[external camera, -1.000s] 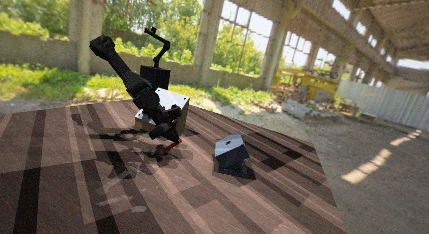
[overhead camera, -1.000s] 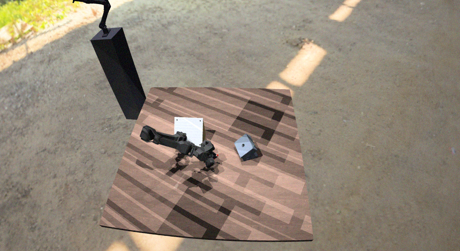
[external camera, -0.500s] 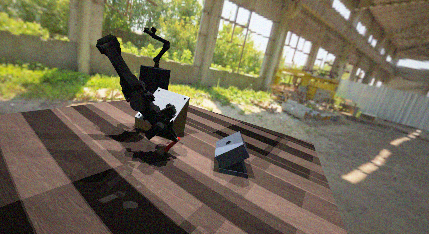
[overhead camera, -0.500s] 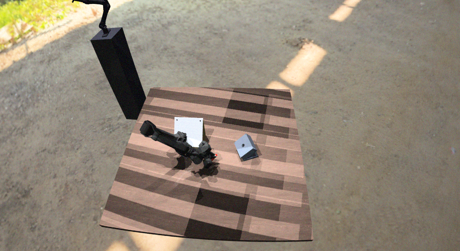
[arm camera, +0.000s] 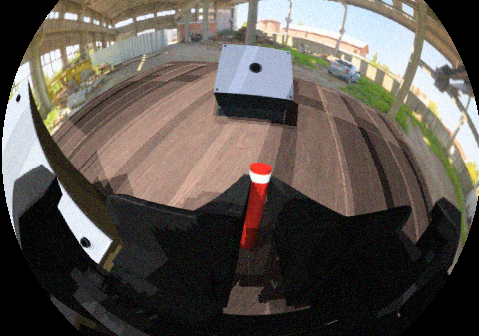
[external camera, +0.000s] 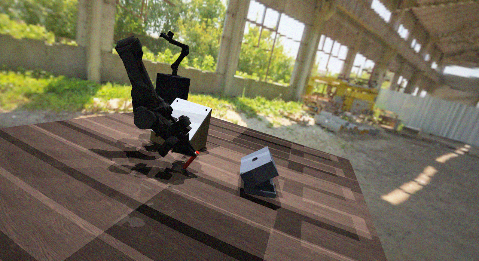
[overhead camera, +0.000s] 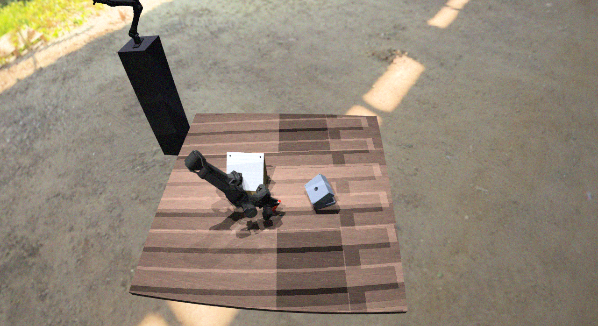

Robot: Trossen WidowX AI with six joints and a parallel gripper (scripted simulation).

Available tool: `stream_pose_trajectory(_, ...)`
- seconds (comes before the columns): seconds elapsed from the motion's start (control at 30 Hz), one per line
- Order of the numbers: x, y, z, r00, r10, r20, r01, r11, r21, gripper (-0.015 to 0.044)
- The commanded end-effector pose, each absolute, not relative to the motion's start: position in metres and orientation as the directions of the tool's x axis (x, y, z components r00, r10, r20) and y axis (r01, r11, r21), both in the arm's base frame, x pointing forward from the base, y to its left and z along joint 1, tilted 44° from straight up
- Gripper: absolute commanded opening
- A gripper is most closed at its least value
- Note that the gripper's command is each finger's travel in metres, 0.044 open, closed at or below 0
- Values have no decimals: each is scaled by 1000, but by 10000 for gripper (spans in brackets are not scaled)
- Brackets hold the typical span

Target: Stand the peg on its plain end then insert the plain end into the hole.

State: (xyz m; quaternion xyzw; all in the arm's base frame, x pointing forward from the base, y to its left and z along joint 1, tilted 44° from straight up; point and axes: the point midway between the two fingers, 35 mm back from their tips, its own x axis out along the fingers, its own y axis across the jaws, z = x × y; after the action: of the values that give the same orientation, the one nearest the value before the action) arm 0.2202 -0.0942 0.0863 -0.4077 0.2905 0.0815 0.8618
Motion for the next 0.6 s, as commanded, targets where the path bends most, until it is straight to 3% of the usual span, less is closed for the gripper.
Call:
stream_pose_trajectory(0.0, 217, -94, 86, 834, -65, -547, -380, 651, -657, 49)
stream_pose_trajectory(0.57, 206, -98, 87, 883, 47, -466, -381, 650, -657, 49)
